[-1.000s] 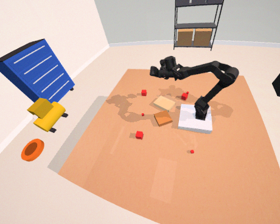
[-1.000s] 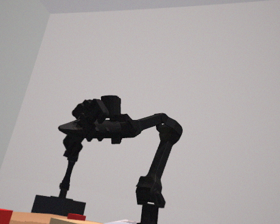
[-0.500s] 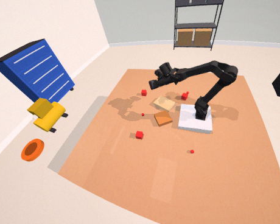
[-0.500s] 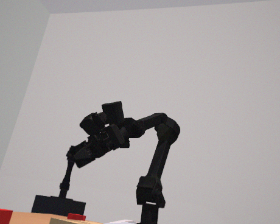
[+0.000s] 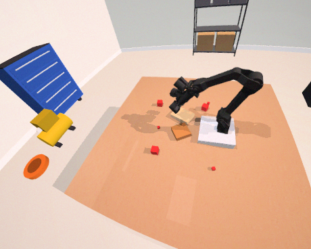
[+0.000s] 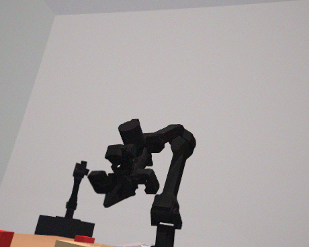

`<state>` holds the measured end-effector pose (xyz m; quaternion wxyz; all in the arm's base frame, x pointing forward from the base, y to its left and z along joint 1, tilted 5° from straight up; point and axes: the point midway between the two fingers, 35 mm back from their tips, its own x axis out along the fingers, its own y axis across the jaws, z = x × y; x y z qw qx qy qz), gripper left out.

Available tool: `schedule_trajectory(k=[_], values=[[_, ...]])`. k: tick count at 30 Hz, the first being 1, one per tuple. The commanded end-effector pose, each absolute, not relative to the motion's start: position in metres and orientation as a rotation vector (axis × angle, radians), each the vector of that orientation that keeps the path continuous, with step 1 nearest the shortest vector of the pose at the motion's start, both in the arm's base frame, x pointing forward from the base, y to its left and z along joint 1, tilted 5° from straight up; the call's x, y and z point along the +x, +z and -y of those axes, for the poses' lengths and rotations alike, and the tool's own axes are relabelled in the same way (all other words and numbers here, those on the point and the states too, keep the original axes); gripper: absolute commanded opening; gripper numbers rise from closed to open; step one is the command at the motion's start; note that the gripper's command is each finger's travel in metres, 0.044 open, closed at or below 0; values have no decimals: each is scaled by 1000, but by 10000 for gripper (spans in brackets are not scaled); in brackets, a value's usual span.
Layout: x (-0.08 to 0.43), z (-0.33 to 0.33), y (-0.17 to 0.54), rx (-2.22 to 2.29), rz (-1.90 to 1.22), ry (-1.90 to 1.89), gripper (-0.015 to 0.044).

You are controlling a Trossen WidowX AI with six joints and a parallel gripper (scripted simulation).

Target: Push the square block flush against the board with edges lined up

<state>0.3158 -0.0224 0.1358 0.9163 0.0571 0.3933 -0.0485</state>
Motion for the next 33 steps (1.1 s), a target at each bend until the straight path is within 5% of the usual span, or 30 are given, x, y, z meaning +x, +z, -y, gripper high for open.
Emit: schedule_trajectory(k=[1,33], values=[[304,13,124,29,-892,-46,0],[193,-31,72,-597,-1404,527,0]])
